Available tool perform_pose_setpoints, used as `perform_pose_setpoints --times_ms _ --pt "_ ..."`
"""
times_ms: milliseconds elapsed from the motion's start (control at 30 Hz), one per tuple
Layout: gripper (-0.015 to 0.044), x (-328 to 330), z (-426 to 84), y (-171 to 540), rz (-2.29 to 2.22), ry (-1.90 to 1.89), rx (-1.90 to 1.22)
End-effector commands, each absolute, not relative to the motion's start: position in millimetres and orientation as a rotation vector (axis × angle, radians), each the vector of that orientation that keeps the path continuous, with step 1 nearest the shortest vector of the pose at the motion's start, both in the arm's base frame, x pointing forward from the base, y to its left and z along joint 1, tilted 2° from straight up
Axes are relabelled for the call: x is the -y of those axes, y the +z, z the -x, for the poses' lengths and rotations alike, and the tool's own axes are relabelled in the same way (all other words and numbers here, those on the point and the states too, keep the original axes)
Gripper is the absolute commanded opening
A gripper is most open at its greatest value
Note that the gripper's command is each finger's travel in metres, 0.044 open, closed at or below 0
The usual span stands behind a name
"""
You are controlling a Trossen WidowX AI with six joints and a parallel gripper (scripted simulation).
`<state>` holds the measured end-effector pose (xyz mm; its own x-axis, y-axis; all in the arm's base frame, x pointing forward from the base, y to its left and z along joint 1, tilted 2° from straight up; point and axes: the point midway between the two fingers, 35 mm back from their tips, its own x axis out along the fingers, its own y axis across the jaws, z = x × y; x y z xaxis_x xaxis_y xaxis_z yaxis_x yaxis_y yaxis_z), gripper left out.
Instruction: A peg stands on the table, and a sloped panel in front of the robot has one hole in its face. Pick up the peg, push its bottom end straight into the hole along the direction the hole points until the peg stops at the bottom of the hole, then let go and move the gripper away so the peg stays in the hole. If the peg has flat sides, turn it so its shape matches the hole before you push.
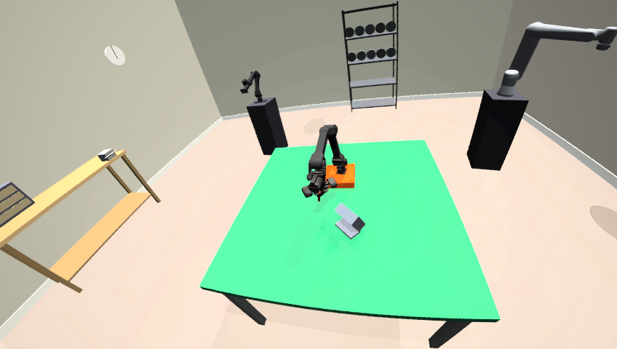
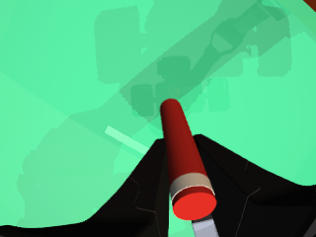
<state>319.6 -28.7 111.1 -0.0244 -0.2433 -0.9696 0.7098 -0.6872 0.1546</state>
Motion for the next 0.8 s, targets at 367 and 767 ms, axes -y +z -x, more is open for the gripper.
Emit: perform_pose_setpoints --times_ms 367,767 --pt "0.0 12.3 -321.0 108.5 -1.455 -1.735 -0.528" --pt "0.0 -0.5 -321.9 106.9 -1.368 -1.689 -0.545"
